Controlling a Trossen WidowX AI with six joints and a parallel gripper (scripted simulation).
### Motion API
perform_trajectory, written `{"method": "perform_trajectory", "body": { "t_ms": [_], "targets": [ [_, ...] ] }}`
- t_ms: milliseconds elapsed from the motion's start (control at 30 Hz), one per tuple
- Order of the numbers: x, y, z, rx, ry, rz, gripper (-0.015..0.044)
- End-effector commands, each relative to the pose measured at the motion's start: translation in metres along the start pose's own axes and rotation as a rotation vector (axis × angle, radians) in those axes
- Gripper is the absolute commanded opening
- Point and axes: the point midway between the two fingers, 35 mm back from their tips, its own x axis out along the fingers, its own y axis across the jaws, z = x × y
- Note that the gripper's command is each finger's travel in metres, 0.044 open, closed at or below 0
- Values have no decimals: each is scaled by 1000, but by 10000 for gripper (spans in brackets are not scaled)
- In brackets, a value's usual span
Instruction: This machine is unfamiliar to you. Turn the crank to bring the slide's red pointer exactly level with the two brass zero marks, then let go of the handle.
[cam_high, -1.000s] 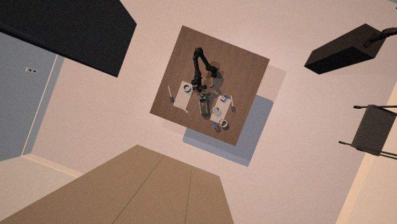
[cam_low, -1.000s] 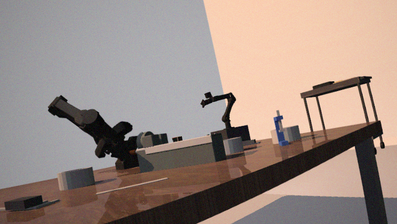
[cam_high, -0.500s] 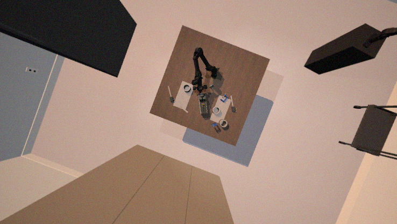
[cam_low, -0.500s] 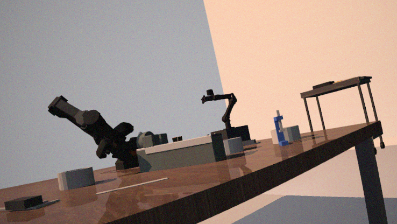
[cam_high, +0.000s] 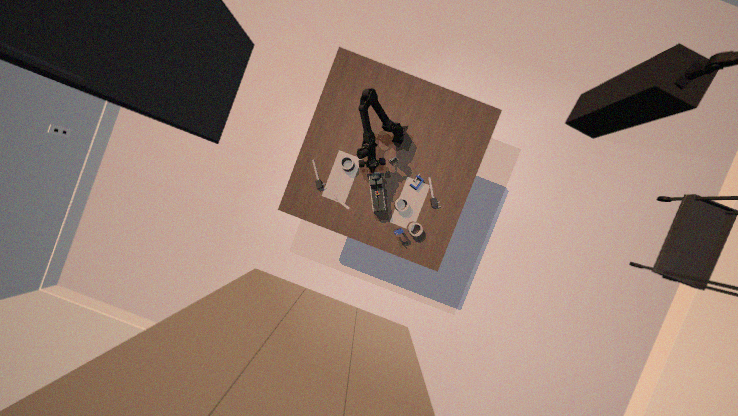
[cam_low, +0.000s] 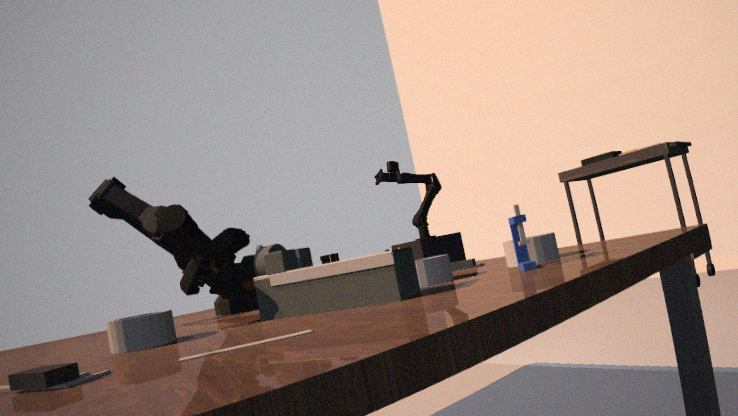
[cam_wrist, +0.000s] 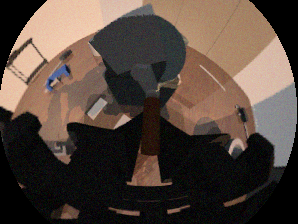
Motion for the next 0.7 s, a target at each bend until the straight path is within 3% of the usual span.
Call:
{"method": "perform_trajectory", "body": {
  "t_ms": [0,667],
  "targets": [
    [3,8,-3,-3,9,24,0],
    [3,11,-3,-3,9,24,0]
  ]
}}
